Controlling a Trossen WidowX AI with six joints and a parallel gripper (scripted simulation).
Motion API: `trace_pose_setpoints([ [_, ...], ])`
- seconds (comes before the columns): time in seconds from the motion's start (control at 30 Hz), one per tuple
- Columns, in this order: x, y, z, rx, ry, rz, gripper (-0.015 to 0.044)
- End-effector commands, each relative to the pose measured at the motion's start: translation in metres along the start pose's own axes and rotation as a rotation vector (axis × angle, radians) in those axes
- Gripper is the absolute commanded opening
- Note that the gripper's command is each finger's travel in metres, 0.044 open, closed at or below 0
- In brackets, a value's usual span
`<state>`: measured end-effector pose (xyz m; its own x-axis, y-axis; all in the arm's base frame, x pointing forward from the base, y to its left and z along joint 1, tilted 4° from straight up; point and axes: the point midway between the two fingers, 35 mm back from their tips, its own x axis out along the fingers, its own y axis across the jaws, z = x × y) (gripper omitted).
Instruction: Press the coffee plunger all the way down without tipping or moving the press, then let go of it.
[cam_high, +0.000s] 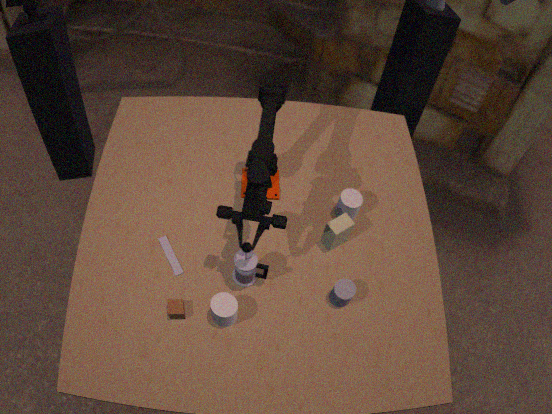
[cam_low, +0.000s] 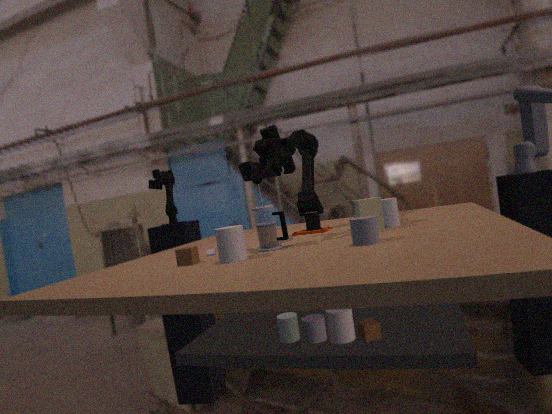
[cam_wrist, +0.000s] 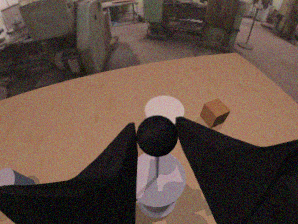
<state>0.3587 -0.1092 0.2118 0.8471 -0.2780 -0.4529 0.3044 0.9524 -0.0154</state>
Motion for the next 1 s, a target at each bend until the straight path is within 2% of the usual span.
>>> trace_pose_setpoints([
  [0.0,0.014,0.000,-0.039,-0.005,0.092,0.002,0.0116],
  [0.4,0.026,0.000,-0.053,-0.005,0.092,0.002,0.0116],
  [0.97,0.033,0.000,-0.048,-0.005,0.091,0.002,0.0116],
])
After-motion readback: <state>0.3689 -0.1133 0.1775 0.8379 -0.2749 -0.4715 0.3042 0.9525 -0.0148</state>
